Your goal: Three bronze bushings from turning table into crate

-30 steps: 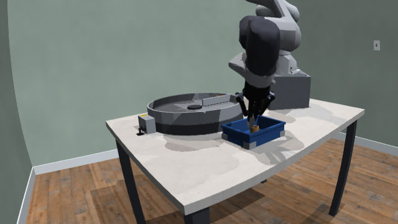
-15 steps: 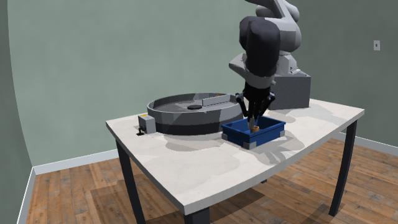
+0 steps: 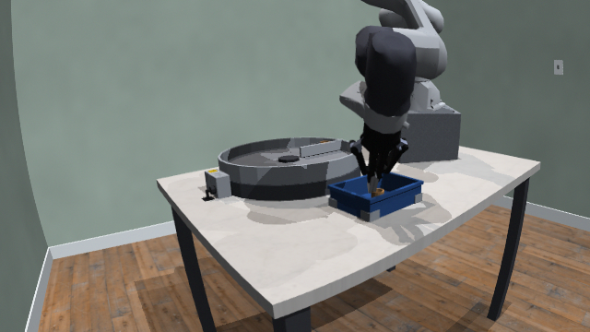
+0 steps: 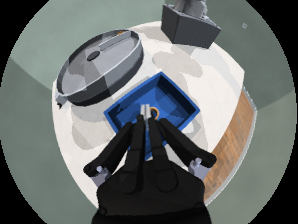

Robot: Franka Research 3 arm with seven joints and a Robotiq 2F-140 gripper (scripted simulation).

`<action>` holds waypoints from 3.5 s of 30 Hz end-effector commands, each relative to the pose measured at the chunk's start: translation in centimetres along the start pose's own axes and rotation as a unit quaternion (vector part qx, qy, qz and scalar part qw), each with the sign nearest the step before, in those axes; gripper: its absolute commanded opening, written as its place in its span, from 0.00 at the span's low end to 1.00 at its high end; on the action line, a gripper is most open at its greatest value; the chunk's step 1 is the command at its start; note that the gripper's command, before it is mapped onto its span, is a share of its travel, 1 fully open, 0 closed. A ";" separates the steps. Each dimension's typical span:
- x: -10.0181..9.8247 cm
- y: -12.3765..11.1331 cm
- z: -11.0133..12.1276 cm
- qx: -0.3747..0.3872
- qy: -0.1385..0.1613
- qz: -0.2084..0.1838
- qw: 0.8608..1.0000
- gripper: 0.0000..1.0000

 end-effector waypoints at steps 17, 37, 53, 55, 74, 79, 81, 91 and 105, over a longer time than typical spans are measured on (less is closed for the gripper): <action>0.0 -0.2 -0.1 0.003 0.002 -0.001 1.000 0.00; 0.0 -0.2 -0.1 0.003 0.002 -0.001 1.000 0.00; 0.0 -0.2 -0.1 0.003 0.002 -0.001 1.000 0.07; 0.0 -0.2 -0.1 0.003 0.002 -0.001 1.000 0.07; 0.0 -0.2 -0.1 0.003 0.002 -0.001 1.000 0.07; 0.0 -0.1 -0.1 0.003 0.002 -0.001 1.000 0.07; -0.1 0.0 -0.1 0.003 0.002 -0.001 1.000 0.07; -2.0 1.5 -0.4 0.003 0.002 -0.001 1.000 0.07; -6.4 5.2 -1.0 0.003 0.002 -0.001 1.000 0.07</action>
Point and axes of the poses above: the point where the finger pads meet when closed, its own x axis out along the fingers, its own z axis across the jaws, y = z × x, the point moved 7 cm from there along -x, back along the fingers, and after that the axes turned 10 degrees about x, right-handed, at the moved point
